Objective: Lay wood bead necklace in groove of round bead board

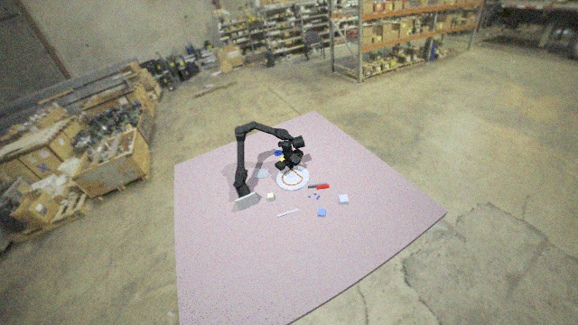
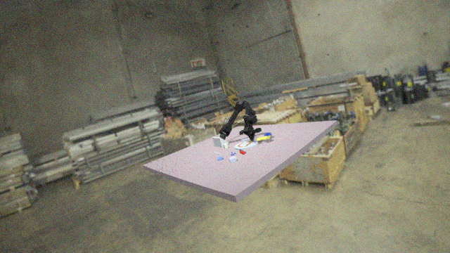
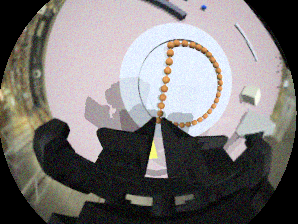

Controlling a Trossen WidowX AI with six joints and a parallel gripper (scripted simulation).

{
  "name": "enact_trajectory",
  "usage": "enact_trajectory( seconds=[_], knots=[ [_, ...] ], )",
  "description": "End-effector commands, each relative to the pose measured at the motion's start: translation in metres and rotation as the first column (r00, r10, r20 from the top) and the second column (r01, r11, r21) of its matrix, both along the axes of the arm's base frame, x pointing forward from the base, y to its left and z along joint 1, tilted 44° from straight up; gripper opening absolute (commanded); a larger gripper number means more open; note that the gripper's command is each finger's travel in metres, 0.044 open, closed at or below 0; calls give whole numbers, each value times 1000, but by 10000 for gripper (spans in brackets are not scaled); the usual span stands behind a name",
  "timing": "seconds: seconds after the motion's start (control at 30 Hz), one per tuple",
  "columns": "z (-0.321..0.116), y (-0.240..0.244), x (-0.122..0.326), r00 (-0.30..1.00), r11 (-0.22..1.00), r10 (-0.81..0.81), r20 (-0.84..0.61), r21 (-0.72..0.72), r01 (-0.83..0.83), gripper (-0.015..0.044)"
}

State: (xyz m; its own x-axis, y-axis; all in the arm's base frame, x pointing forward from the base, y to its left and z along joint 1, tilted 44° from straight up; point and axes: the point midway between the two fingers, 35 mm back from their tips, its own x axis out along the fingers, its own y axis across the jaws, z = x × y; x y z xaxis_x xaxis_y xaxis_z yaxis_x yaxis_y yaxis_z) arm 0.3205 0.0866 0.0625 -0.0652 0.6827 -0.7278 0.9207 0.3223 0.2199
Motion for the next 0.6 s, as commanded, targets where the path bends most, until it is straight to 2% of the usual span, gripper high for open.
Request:
enact_trajectory(
  seconds=[0.0, 0.03, 0.57],
  knots=[
    [-3, 4, -1, 1000, 1000, -1, -5, 5, 1, 0],
    [-3, 4, -1, 1000, 1000, -1, -5, 5, 1, 0],
    [2, -1, 0, 1000, 1000, -1, -5, 5, 1, 420]
  ],
)
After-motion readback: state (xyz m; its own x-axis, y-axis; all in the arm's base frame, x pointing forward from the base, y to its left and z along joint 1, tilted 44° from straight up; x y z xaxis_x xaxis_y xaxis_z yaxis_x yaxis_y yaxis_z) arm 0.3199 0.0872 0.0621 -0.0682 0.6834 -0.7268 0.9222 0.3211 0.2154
